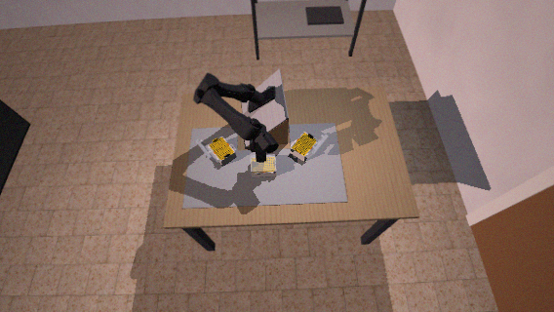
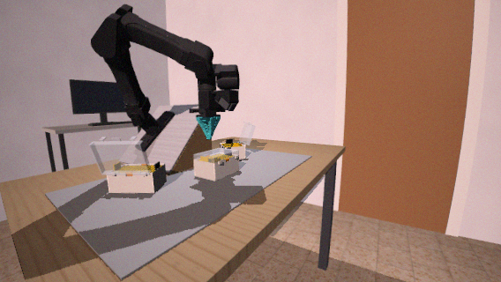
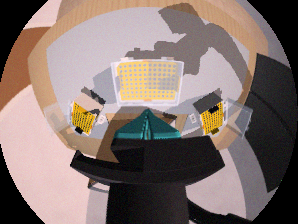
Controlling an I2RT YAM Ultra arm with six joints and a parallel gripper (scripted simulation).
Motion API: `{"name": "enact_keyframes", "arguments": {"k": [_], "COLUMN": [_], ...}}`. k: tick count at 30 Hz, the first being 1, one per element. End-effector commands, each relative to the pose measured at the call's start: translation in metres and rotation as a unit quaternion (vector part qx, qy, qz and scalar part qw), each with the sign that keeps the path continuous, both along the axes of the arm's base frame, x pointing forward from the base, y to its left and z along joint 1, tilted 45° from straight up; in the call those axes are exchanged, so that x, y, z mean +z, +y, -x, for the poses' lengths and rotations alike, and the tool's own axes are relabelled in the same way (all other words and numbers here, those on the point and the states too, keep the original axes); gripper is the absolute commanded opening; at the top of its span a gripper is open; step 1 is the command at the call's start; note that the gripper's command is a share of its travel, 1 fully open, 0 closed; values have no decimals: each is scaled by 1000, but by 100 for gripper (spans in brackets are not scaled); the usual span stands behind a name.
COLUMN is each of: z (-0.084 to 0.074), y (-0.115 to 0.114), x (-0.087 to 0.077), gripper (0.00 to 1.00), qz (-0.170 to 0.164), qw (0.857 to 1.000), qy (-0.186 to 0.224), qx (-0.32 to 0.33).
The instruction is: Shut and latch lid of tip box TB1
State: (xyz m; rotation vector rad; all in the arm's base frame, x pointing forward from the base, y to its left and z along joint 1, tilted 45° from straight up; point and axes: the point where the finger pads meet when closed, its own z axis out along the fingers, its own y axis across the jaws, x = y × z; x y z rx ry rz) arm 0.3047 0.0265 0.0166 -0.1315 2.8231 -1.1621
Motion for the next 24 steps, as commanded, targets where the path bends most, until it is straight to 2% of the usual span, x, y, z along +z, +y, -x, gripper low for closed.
{"name": "enact_keyframes", "arguments": {"k": [1, 24], "z": [-4, -3], "y": [14, 16], "x": [16, 18], "gripper": [0, 0], "qz": [-6, -5], "qw": [1000, 1000], "qy": [-16, -13], "qx": [10, 10]}}
